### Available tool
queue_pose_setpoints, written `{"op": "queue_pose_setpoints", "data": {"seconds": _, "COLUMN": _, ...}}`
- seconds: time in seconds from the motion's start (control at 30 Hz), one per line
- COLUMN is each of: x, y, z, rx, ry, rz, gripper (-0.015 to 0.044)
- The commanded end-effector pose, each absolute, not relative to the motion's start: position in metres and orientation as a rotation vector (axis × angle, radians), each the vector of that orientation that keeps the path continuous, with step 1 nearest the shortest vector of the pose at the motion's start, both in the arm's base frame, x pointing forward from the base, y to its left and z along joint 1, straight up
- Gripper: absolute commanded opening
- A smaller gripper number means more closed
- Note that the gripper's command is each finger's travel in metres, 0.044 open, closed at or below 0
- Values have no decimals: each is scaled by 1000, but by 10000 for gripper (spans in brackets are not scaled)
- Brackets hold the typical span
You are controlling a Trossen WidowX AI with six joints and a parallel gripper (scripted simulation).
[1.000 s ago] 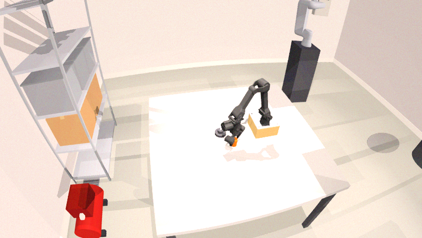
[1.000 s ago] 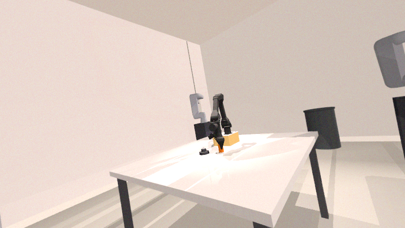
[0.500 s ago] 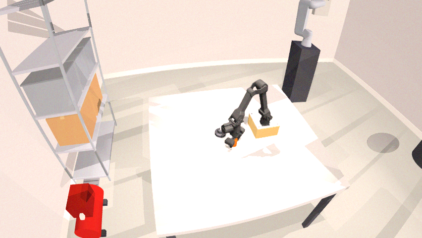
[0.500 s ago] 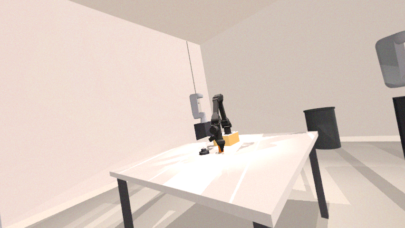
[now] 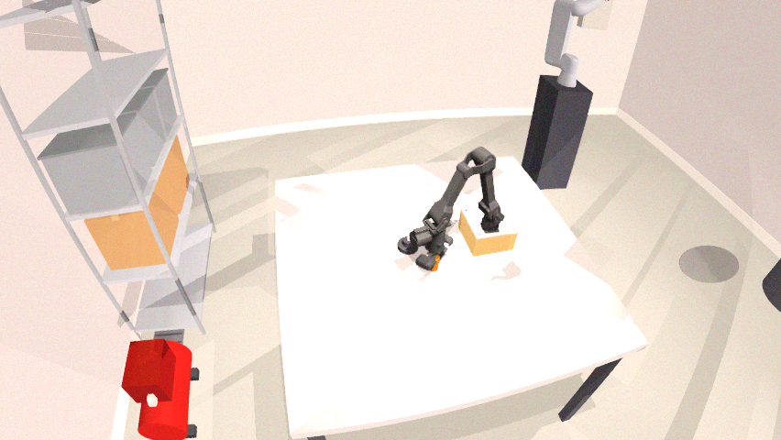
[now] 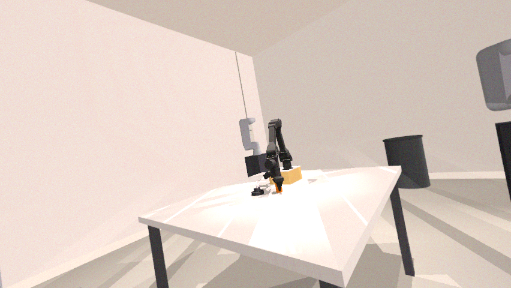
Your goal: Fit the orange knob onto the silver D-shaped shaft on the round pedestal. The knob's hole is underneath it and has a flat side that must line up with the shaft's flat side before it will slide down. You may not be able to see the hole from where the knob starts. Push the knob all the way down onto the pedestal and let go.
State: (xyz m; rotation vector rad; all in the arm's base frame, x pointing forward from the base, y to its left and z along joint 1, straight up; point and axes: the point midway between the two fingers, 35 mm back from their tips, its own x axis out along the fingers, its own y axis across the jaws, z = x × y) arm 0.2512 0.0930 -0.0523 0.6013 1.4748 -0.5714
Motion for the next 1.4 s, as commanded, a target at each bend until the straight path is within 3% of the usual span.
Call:
{"op": "queue_pose_setpoints", "data": {"seconds": 0.0, "x": 252, "y": 94, "z": -52, "rx": 603, "ry": 1469, "rz": -570, "gripper": 105}}
{"op": "queue_pose_setpoints", "data": {"seconds": 0.13, "x": 258, "y": 105, "z": -38, "rx": 595, "ry": 1463, "rz": -498, "gripper": 0}}
{"op": "queue_pose_setpoints", "data": {"seconds": 0.77, "x": 253, "y": 109, "z": 84, "rx": 605, "ry": 1469, "rz": -572, "gripper": 0}}
{"op": "queue_pose_setpoints", "data": {"seconds": 1.37, "x": 250, "y": 106, "z": 106, "rx": 765, "ry": 1383, "rz": -386, "gripper": 0}}
